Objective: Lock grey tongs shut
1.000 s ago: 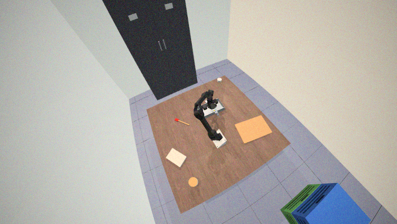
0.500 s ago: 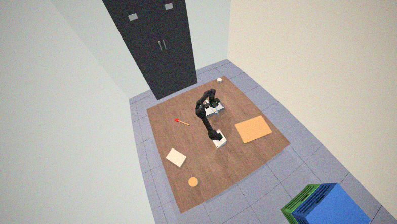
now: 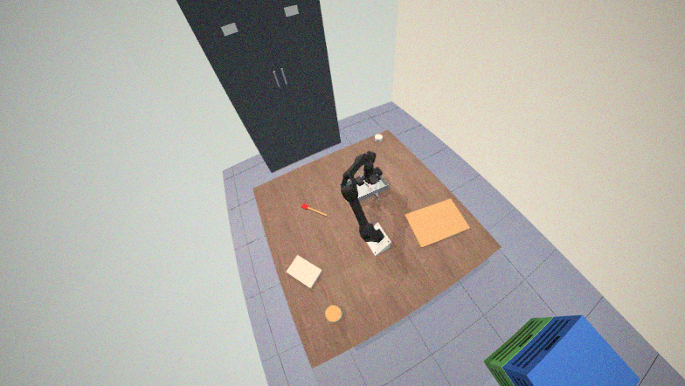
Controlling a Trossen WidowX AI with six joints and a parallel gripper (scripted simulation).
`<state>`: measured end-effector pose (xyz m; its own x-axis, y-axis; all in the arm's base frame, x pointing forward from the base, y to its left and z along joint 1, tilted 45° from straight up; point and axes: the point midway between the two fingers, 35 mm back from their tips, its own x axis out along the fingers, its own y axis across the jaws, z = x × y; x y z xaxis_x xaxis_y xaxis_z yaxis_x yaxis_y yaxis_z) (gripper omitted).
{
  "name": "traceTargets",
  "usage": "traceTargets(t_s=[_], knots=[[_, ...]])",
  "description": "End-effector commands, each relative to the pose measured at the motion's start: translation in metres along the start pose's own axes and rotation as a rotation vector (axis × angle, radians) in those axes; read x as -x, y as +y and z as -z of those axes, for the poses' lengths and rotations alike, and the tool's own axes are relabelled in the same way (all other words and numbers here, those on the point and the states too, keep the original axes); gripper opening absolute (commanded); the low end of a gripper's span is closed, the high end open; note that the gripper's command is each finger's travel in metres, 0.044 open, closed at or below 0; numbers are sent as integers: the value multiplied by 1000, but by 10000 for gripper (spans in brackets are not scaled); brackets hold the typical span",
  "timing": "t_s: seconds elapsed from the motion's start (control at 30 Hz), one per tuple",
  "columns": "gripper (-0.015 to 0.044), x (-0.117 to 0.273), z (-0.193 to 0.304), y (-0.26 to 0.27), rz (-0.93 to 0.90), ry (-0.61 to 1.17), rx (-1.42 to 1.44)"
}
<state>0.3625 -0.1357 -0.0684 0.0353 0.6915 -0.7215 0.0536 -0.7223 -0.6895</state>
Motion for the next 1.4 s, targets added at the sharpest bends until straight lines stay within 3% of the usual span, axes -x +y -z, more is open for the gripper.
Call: traceTargets(t_s=[0.0, 1.1, 1.2, 1.37], knots=[[-150, -2, 0, 6, -2, -8, 7], [-150, -1, -2, 16, 1, -2, -1], [-71, 11, -1, 17, -3, 4, -11], [60, 63, 0, 18, -17, 29, -53]])
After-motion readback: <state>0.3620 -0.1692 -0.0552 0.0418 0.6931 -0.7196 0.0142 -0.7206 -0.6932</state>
